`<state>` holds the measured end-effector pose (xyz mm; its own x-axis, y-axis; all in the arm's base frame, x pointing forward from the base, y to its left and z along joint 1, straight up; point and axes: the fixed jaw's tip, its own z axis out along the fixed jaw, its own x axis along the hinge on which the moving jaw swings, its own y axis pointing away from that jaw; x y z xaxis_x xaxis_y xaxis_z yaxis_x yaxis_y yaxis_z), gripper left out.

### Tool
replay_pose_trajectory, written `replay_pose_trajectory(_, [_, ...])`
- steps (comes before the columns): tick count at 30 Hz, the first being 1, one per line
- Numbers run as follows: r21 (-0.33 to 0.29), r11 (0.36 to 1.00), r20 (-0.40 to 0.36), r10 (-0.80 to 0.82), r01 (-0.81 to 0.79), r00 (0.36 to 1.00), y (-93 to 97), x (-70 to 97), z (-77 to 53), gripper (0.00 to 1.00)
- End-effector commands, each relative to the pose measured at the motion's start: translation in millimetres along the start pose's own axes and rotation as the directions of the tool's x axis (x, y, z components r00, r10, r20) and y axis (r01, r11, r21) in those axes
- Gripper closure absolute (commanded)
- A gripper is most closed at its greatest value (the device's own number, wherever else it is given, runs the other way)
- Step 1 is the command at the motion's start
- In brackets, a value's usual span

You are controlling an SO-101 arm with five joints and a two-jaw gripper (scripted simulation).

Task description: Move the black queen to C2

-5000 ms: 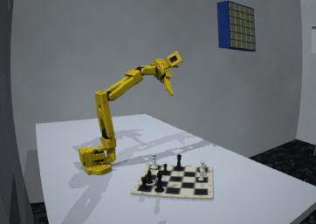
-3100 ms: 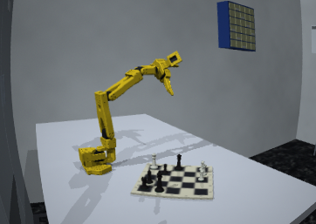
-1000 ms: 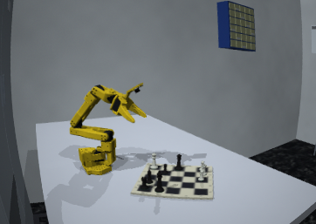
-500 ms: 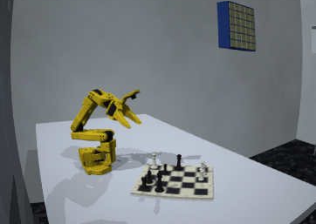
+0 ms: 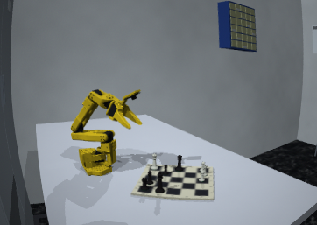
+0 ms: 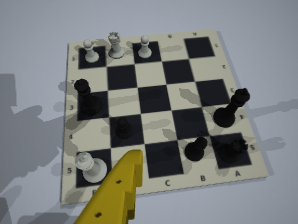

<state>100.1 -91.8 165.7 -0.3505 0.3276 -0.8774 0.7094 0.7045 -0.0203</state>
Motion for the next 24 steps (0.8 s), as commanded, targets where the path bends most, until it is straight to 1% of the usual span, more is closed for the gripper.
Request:
replay_pose_trajectory(1, [0.009,1.0,-0.014,0.0,0.0,1.0,-1.5,3.3,1.1,0.6])
replay_pose_trajectory(9, [0.009,1.0,-0.015,0.0,0.0,1.0,-1.5,3.3,1.1,0.6])
replay_pose_trajectory(11, [0.012,1.0,-0.03,0.001,-0.001,1.0,-1.9,4.3,2.0,0.61])
replay_pose_trajectory(12, [0.014,1.0,-0.049,0.002,-0.002,0.999,-2.4,5.5,3.0,0.62])
replay_pose_trajectory(13, [0.018,1.0,-0.078,0.005,-0.003,0.997,-3.1,7.3,4.4,0.63])
replay_pose_trajectory(15, [0.029,1.0,-0.16,0.013,-0.008,0.987,-5.3,12.7,8.5,0.68])
replay_pose_trajectory(18, [0.052,0.998,-0.332,0.037,-0.02,0.943,-9.8,24.8,15.7,0.77])
replay_pose_trajectory(20, [0.052,0.998,-0.332,0.037,-0.02,0.943,-9.8,24.8,15.7,0.77])
replay_pose_trajectory(22, [0.067,0.997,-0.453,0.058,-0.031,0.89,-13.1,34.2,19.8,0.83])
replay_pose_trajectory(24, [0.081,0.996,-0.558,0.08,-0.041,0.826,-16.0,43.1,22.8,0.9])
